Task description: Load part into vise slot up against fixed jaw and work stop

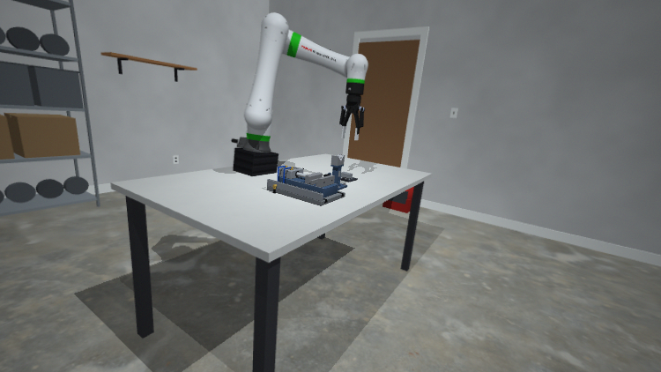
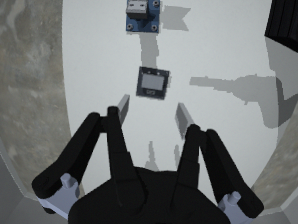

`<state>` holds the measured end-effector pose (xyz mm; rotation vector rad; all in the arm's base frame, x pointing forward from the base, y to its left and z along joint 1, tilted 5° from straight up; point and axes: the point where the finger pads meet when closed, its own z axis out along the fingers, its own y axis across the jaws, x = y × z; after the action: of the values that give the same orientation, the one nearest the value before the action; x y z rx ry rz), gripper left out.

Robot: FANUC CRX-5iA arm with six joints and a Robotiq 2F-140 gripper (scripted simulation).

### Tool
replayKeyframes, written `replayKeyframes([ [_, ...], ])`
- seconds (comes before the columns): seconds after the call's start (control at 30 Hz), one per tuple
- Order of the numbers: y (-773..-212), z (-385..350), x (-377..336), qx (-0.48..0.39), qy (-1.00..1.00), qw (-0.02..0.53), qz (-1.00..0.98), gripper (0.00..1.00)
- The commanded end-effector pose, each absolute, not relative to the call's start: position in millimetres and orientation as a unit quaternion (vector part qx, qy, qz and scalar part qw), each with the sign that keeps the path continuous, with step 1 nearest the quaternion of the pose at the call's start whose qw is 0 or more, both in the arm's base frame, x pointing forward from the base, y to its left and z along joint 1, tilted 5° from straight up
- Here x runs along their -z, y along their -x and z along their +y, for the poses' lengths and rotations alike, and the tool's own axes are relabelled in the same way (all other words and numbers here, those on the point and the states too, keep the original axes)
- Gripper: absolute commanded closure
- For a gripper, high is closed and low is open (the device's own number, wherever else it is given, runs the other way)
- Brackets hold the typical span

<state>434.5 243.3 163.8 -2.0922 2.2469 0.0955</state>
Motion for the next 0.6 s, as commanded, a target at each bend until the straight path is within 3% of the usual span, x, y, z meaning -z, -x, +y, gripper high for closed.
replayKeyframes([
  [0.0,-434.6,243.5,-161.5,-0.031,0.681,0.035,0.731,0.49],
  [0.57,-434.9,245.4,-141.5,-0.031,0.681,0.035,0.731,0.49],
])
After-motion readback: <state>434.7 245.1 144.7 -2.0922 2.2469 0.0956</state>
